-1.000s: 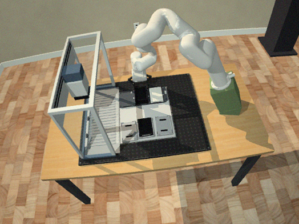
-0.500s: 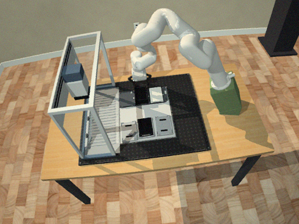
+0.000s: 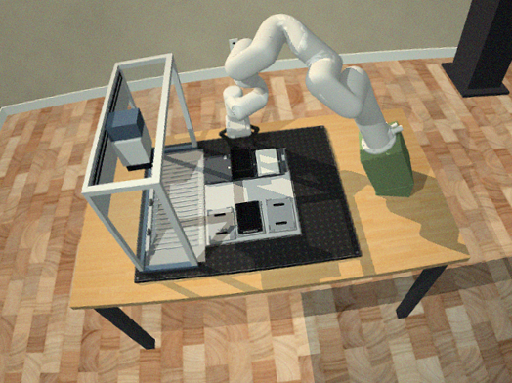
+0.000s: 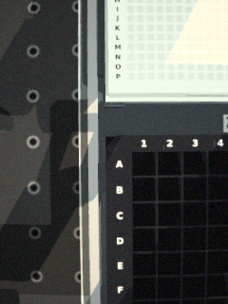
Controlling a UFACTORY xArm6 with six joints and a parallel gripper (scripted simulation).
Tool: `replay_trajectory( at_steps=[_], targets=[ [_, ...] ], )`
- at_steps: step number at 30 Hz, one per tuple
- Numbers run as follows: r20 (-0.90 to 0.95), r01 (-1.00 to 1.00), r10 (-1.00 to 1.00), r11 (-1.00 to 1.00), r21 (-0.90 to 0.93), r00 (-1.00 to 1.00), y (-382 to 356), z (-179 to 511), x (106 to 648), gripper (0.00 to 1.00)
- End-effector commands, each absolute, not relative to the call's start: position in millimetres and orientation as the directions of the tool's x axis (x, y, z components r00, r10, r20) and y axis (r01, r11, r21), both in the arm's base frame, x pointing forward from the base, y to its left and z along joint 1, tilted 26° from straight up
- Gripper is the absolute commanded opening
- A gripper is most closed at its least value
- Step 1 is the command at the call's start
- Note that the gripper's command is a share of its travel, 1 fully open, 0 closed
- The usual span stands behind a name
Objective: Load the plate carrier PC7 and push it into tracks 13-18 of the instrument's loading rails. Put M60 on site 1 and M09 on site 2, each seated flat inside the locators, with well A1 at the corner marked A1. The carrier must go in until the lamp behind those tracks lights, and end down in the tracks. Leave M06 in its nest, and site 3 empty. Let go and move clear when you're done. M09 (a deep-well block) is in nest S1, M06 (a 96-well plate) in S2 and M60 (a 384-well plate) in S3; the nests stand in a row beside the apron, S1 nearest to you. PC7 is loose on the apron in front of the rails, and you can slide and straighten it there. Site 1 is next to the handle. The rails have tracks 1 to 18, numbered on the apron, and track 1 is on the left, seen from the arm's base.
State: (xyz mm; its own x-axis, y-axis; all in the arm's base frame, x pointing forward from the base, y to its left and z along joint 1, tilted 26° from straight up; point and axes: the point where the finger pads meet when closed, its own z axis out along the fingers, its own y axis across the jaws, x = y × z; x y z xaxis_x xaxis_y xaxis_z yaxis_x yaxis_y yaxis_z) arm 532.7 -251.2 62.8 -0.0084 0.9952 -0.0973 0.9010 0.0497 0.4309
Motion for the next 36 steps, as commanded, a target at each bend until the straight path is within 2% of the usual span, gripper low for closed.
replay_trajectory(
  at_steps=[1,36],
  targets=[
    [-0.099,0.899,0.995,0.05,0.435,-0.007,-251.6,69.6,531.6,1.0],
    [-0.1,0.899,0.995,0.05,0.435,-0.007,-247.2,116.0,509.1,1.0]
  ],
)
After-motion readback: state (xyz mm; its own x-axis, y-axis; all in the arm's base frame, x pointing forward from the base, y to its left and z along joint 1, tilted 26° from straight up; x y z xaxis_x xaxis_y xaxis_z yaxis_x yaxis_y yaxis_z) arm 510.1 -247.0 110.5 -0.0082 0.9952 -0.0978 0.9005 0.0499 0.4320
